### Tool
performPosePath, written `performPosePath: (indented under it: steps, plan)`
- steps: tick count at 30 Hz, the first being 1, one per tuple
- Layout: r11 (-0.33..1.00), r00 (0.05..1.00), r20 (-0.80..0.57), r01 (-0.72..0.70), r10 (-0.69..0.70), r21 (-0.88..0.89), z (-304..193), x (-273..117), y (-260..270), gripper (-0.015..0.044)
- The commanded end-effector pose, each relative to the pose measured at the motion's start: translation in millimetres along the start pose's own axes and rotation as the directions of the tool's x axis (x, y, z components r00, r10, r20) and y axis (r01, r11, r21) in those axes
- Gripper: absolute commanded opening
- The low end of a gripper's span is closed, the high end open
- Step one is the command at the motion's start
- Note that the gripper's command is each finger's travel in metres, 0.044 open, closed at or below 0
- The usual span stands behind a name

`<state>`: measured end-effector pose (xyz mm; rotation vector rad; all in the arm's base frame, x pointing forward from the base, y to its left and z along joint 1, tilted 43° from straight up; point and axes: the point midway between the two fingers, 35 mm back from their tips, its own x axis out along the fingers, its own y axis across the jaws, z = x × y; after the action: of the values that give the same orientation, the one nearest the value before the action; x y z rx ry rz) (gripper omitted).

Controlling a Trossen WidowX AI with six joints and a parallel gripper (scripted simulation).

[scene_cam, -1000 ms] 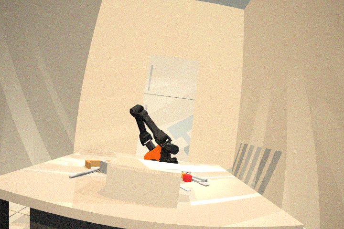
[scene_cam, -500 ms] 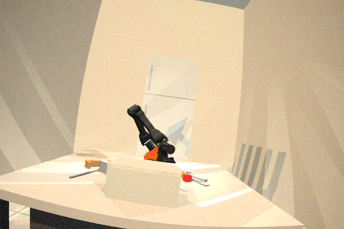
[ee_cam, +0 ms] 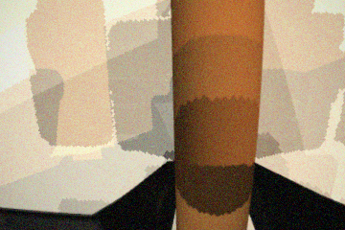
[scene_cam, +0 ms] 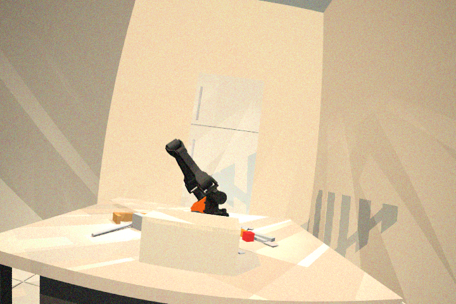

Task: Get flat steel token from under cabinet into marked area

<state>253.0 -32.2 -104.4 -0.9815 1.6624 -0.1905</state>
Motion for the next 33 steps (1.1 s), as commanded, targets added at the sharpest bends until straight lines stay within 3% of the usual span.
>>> performPosePath:
  steps: [1,33]
  plan:
    - [1.000,1.000,0.004,0.004,-0.004,0.000,-1.0,-1.0,-6.6,0.0000]
    - [1.000,1.000,0.002,0.006,-0.006,-0.001,-16.7,-0.9,-42.9,0.0000]
